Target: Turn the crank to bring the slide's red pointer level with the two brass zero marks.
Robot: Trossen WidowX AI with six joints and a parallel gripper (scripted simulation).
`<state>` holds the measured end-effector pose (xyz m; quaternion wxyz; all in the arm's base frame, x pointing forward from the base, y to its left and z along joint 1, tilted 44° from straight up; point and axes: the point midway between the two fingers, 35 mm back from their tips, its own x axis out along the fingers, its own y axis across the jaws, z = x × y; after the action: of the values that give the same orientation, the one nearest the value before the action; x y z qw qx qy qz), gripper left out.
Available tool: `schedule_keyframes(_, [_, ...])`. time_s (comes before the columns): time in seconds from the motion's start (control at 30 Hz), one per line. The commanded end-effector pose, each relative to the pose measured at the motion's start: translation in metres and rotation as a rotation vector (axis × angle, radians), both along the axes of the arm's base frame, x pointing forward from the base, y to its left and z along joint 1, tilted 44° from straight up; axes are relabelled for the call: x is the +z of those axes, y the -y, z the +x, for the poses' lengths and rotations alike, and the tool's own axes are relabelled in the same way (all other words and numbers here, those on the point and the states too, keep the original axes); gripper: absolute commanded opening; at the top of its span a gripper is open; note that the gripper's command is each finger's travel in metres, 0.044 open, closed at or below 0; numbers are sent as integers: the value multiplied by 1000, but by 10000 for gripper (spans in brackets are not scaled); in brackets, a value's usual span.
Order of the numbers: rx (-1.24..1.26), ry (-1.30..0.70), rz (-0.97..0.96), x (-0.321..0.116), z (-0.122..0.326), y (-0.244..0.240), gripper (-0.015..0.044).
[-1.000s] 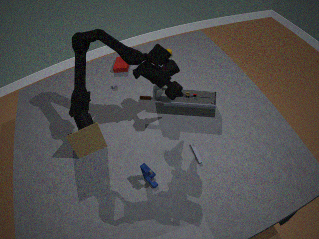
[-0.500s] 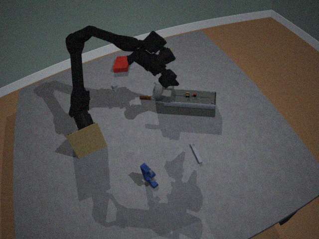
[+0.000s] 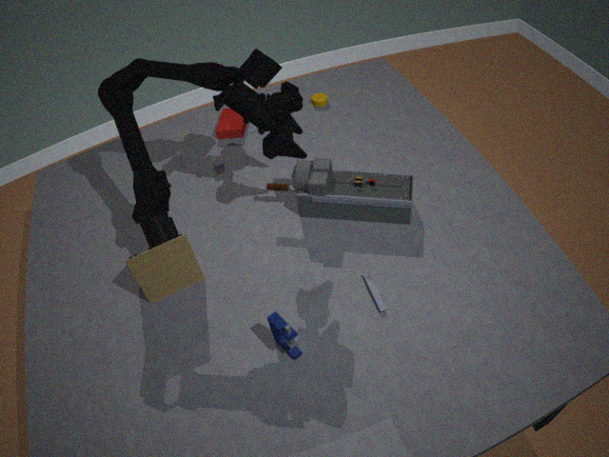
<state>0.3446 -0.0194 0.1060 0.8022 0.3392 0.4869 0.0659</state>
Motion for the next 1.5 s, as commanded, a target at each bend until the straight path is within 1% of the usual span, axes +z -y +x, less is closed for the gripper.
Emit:
schedule_keyframes(0.0, [-81, -42, -6, 6, -15, -6, 440])
schedule_keyframes(0.33, [-288, -107, -11, 17, -51, -16, 440])
schedule_keyframes(0.53, [-303, -110, -11, 17, -53, -17, 440])
schedule_keyframes(1.17, [-302, -110, -8, -41, -61, -74, 440])
schedule_keyframes(1.47, [-302, -110, -7, -50, -61, -82, 440])
